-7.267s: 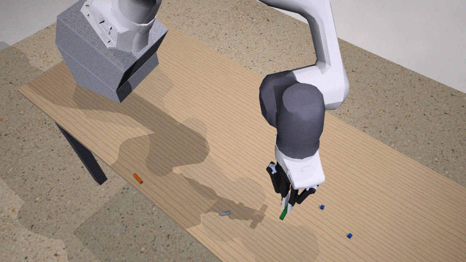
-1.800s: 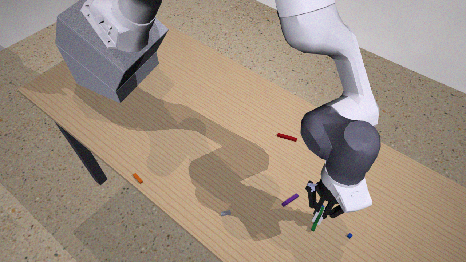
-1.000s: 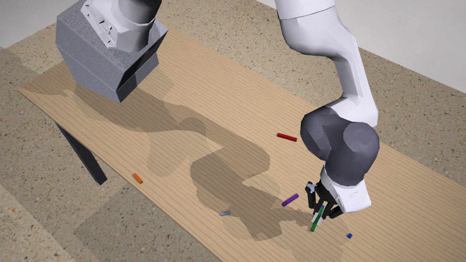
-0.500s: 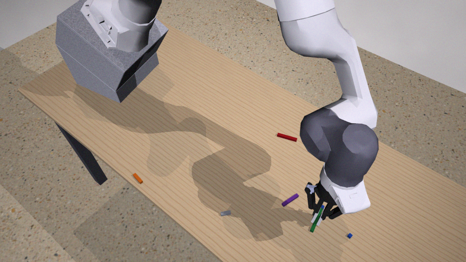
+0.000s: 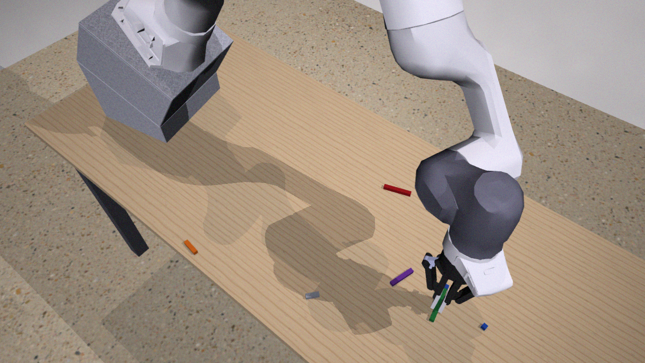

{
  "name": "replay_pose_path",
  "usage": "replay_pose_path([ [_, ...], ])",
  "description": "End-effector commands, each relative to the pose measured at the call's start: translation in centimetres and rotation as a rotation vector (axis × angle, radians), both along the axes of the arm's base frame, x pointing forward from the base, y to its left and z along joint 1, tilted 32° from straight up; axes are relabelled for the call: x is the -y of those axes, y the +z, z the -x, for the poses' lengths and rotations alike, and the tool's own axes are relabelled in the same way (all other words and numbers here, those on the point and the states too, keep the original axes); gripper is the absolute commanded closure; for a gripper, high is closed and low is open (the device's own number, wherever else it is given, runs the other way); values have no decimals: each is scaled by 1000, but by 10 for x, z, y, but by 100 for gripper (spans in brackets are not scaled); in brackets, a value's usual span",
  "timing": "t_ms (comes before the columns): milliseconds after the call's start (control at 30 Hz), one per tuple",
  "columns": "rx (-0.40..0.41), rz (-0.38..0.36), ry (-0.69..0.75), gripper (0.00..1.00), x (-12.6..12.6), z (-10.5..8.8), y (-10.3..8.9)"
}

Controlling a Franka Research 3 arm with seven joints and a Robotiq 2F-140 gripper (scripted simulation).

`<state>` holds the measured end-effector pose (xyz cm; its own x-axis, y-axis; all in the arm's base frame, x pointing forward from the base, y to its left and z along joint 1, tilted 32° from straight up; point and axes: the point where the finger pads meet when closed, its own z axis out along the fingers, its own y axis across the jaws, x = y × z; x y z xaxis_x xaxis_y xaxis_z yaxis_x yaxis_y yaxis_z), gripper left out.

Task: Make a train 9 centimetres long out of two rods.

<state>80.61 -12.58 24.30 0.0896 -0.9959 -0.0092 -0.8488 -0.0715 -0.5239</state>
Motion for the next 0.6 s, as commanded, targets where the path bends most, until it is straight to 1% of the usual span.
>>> replay_pose_path([
  [0,3,2,3,88,1,-1,1],
  [467,3,2,3,88,1,-1,1],
  [500,3,2,3,85,1,-1,1],
  [567,3,2,3,85,1,-1,1],
])
